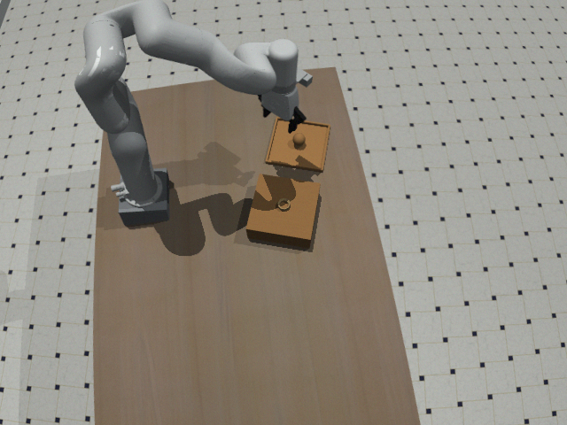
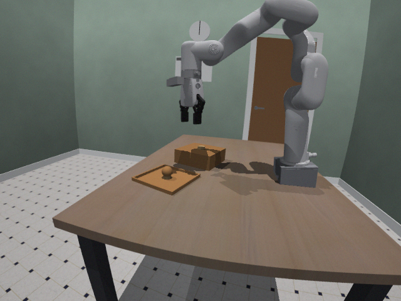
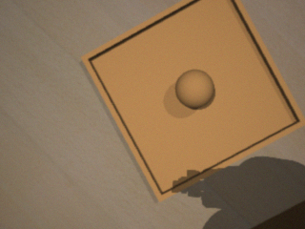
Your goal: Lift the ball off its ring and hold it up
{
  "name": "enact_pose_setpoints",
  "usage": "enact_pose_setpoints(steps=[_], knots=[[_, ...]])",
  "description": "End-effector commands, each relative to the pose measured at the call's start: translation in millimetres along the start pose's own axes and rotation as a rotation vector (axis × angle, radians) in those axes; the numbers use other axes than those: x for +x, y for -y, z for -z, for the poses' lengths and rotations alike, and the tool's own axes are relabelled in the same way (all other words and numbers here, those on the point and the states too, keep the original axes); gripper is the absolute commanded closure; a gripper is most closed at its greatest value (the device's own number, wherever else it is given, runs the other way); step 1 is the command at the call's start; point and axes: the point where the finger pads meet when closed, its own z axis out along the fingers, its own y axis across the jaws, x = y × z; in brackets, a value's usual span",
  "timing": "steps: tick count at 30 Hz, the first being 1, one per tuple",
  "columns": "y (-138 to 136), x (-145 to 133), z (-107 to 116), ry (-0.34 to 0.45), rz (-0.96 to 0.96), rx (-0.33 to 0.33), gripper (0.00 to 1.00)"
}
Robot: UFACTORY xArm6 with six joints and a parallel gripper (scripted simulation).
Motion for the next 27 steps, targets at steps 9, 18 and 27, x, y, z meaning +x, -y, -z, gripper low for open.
enact_pose_setpoints(steps=[9, 18, 27], knots=[[-7.2, 92.2, -79.8, -0.025, 0.433, -0.034, 0.0], [-6.1, 96.9, -87.6, -0.028, 0.483, -0.038, 0.0], [-9.6, 100.3, -163.1, -0.029, 0.485, -0.037, 0.0]])
